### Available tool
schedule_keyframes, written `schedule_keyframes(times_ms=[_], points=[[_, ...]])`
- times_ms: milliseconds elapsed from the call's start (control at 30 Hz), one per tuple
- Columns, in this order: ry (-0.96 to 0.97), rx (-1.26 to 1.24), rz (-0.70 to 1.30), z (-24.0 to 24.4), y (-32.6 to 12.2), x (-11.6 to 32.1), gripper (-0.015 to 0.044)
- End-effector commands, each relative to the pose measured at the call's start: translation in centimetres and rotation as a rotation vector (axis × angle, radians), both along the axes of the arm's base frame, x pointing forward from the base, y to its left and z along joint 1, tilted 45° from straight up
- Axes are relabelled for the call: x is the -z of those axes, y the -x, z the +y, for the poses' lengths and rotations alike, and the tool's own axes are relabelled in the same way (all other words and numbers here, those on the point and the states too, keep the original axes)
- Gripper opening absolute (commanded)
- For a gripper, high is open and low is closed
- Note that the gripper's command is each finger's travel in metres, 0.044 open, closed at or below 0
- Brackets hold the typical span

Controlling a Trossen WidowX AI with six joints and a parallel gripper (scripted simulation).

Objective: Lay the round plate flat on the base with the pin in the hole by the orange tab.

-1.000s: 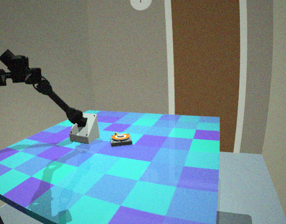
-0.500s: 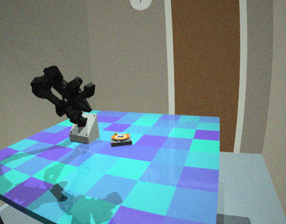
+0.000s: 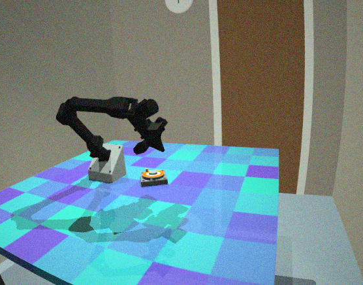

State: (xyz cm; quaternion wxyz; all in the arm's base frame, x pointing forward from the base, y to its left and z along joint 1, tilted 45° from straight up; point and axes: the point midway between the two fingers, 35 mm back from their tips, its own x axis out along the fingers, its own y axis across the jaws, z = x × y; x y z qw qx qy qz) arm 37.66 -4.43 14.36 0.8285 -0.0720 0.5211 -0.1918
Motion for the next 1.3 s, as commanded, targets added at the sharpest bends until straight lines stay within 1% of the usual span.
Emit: schedule_keyframes(times_ms=[0, 33, 200, 267, 400, 467, 600, 933, 1267], points=[[0.026, -0.004, 0.124, 2.0, 1.7, 4.4, 0.0], [0.05, -0.031, 0.183, 2.7, 2.7, 6.2, 0.0], [0.143, 0.049, 0.375, 5.4, 8.0, 12.9, 0.0], [0.162, 0.061, 0.397, 5.7, 8.7, 13.7, 0.0], [0.31, 0.117, 0.498, 6.5, 13.3, 17.3, 0.0], [0.34, 0.124, 0.51, 6.6, 14.1, 17.7, 0.0], [0.34, 0.124, 0.51, 6.5, 14.1, 17.8, 0.0], [0.342, 0.125, 0.51, 3.3, 14.5, 21.1, 0.0], [0.343, 0.125, 0.51, 2.8, 15.0, 20.7, 0.0]])
